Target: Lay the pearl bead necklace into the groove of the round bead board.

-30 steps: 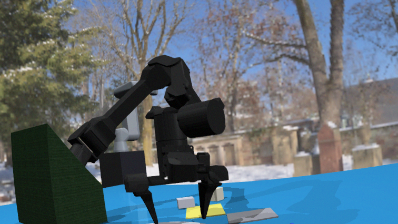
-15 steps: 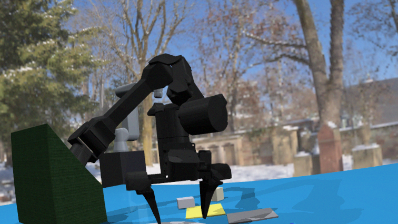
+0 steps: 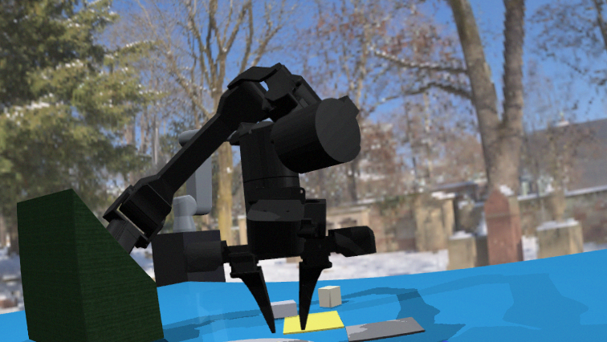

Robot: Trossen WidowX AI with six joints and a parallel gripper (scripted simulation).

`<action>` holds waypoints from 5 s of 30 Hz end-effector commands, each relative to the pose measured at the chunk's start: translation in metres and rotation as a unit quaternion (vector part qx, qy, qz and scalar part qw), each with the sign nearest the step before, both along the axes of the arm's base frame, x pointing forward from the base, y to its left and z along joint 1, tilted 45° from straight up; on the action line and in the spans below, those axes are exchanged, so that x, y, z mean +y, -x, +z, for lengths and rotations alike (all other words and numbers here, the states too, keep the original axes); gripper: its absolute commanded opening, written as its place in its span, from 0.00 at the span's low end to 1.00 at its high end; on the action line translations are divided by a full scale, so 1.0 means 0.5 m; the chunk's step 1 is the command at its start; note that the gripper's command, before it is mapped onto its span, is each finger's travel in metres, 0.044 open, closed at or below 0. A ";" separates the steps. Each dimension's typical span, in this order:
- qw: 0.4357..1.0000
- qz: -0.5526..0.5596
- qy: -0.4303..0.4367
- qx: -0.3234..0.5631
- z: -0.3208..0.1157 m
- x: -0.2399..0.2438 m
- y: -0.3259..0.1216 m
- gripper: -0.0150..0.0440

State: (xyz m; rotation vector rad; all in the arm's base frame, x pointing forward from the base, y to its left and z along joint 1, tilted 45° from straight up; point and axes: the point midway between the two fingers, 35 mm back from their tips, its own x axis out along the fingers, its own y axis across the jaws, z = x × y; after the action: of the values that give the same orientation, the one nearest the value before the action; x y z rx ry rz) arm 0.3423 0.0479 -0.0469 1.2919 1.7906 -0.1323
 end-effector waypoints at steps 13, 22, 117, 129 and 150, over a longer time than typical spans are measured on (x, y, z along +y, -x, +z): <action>1.000 -0.002 0.002 0.001 -0.024 0.019 -0.004 0.46; 1.000 -0.003 0.002 0.003 -0.046 0.039 -0.003 0.46; 1.000 -0.002 0.005 0.005 -0.050 0.045 -0.009 1.00; 1.000 -0.003 0.002 0.004 -0.044 0.039 -0.010 1.00; 1.000 0.009 0.001 -0.006 0.068 0.054 0.098 0.46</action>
State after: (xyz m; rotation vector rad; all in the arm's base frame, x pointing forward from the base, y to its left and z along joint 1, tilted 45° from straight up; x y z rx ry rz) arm 0.3070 0.0729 -0.0220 1.2747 1.7860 -0.1262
